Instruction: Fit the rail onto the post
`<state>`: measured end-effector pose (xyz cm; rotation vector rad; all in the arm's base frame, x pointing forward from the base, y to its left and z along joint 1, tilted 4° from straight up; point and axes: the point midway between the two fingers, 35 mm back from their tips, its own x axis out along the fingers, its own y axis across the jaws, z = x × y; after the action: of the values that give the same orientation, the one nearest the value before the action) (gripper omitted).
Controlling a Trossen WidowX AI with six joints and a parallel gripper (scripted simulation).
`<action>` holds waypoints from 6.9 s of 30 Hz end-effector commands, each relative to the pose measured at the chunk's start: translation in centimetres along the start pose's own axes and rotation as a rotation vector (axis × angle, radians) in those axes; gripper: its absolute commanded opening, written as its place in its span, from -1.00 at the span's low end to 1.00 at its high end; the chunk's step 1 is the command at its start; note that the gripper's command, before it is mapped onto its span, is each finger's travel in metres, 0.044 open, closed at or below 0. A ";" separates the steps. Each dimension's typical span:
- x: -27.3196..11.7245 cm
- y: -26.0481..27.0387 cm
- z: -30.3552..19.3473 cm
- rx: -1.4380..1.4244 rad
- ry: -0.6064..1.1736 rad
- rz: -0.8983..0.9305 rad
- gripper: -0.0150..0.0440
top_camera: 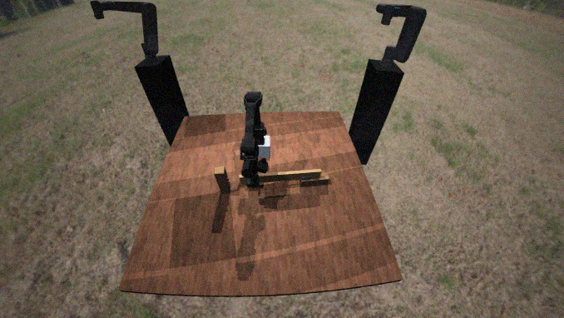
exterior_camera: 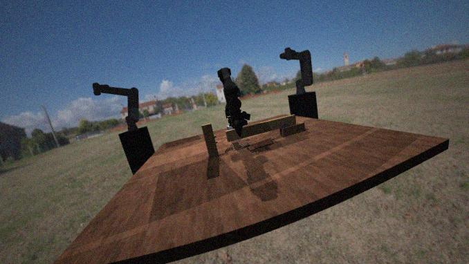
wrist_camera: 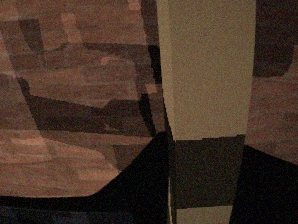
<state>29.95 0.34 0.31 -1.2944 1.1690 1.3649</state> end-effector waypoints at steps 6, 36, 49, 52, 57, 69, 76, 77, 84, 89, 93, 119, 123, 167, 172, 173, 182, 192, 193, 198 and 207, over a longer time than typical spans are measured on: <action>0.0 -0.3 0.1 -0.002 -0.006 -0.014 -0.49; 0.1 0.1 0.1 -0.002 -0.006 -0.014 -0.49; 0.2 0.2 0.1 -0.002 -0.006 -0.014 -0.49; 0.2 0.2 0.1 -0.002 -0.006 -0.014 -0.49; 0.1 0.2 0.1 -0.002 -0.006 -0.014 -0.49; 0.1 0.2 -0.1 -0.002 -0.005 -0.014 -0.49; 0.1 0.1 -0.3 -0.002 -0.005 -0.014 -0.49; 0.1 0.1 -0.4 -0.002 -0.005 -0.014 -0.49; 0.2 0.1 -0.6 -0.002 -0.005 -0.014 -0.49; 0.1 0.0 -0.7 -0.002 -0.005 -0.014 -0.49; 0.1 0.0 -0.8 -0.002 -0.005 -0.014 -0.49; 0.0 -0.1 -1.6 -0.002 -0.004 -0.014 -0.49; 0.0 -0.2 -1.8 -0.002 -0.004 -0.014 -0.49; 0.0 -0.1 -3.1 -0.002 -0.002 -0.014 -0.49; 0.0 -0.1 -3.3 -0.002 -0.002 -0.014 -0.49; 0.1 -0.1 -3.3 -0.002 -0.002 -0.014 -0.49; 0.0 -0.1 -3.6 -0.002 -0.002 -0.014 -0.49; 0.0 -0.1 -3.9 -0.002 -0.001 -0.014 -0.49; 0.0 -0.1 -4.0 -0.002 -0.001 -0.014 -0.49; 0.0 -0.1 -4.1 -0.002 -0.001 -0.014 -0.49; 0.0 -0.1 -4.4 -0.002 -0.001 -0.014 -0.49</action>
<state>30.53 -3.84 0.18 -1.2942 1.1596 1.3587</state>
